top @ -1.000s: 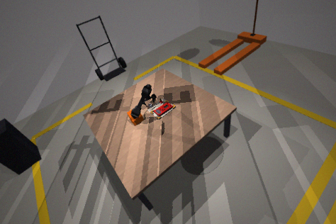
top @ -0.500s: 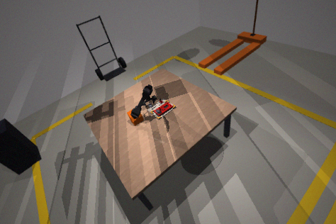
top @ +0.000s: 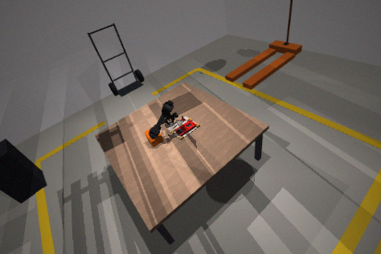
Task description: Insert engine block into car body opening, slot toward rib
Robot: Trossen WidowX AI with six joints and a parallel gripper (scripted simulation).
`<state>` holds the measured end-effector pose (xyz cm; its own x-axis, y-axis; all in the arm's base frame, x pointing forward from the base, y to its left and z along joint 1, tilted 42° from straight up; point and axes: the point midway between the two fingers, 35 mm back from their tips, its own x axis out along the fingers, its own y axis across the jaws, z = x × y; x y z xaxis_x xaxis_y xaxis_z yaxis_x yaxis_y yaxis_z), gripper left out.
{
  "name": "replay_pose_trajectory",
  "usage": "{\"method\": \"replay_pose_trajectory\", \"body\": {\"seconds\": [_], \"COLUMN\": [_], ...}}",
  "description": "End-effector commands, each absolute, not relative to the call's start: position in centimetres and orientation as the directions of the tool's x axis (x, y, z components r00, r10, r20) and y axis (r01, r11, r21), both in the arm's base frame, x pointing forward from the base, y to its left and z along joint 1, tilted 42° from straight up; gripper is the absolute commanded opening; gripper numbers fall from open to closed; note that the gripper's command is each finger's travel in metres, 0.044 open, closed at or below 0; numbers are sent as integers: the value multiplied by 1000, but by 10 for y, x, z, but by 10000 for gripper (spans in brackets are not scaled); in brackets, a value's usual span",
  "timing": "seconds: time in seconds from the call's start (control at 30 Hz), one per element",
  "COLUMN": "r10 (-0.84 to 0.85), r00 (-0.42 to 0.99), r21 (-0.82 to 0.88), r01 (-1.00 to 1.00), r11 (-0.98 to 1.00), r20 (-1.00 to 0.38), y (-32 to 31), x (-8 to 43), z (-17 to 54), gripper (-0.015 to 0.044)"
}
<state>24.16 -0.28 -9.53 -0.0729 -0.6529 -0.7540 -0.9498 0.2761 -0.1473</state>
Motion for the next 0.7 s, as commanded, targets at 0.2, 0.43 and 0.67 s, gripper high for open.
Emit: {"method": "replay_pose_trajectory", "body": {"seconds": [0.2, 0.43, 0.67], "r10": [-652, -649, -648], "r00": [-70, -70, -69], "r21": [-146, -145, -145], "r01": [-951, -951, -951], "r11": [272, 272, 272], "r20": [-755, -757, -759], "y": [8, 23, 37], "x": [246, 251, 253], "z": [-85, -71, -55], "gripper": [0, 0, 0]}}
